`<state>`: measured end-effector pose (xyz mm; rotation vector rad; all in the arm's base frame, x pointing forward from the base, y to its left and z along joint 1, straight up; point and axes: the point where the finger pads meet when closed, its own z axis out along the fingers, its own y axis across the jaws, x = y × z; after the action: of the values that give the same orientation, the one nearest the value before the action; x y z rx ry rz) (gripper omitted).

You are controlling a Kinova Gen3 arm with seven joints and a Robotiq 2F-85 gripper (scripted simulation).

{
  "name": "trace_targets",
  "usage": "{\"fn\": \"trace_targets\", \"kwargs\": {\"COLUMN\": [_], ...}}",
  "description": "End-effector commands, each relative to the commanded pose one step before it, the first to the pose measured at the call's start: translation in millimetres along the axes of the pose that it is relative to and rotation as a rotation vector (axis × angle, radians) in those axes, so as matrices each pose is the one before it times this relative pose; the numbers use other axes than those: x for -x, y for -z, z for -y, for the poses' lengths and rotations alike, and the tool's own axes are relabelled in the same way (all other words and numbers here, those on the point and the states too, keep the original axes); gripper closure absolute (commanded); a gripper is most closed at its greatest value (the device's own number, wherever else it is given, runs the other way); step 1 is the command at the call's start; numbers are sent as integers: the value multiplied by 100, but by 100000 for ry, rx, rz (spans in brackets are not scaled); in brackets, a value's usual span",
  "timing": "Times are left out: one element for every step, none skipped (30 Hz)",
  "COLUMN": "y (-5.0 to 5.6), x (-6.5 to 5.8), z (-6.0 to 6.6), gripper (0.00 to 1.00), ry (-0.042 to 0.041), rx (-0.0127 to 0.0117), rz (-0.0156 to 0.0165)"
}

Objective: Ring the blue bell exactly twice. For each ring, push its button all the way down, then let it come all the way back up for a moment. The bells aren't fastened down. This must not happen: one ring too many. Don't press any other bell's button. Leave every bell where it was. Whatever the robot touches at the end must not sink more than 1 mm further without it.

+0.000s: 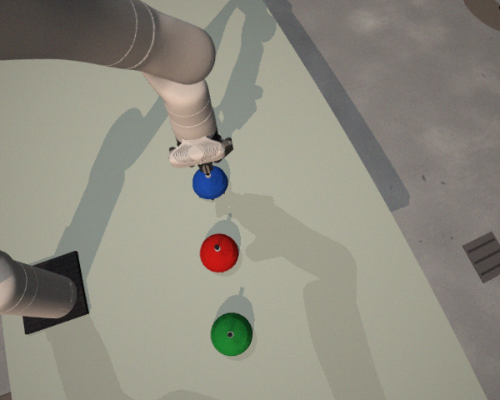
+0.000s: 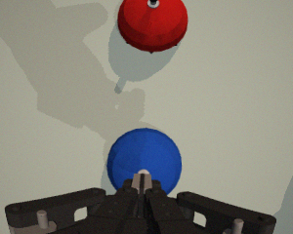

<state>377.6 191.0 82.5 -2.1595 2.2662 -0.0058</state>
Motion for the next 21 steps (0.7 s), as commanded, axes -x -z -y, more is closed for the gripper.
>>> {"fn": "trace_targets", "kwargs": {"y": [220, 0, 0, 0, 0, 0, 0, 0, 0, 0, 0, 0, 0, -3, 0, 0, -20, -46, -76, -105, -113], "x": [113, 0, 0, 0, 0, 0, 0, 0, 0, 0, 0, 0, 0, -1, 0, 0, -5, -12, -20, -27, -11], "z": [-136, 0, 0, 0, 0, 0, 0, 0, 0, 0, 0, 0, 0, -1, 0, 0, -8, -18, -30, -42, -16], "gripper": [100, 100, 100, 100, 100, 100, 100, 100, 100, 100, 100, 100, 100, 100, 100, 100, 100, 100, 100, 100, 100], "ry": [-328, 0, 0, 0, 0, 0, 0, 0, 0, 0, 0, 0, 0, 0, 0, 0, 2, 4, 7, 10, 3], "rx": [443, 0, 0, 0, 0, 0, 0, 0, 0, 0, 0, 0, 0, 2, 0, 0, 13, 31, 52, 72, 26], "rz": [163, 0, 0, 0, 0, 0, 0, 0, 0, 0, 0, 0, 0, -2, 0, 0, -10, -23, -38, -52, -20]}}
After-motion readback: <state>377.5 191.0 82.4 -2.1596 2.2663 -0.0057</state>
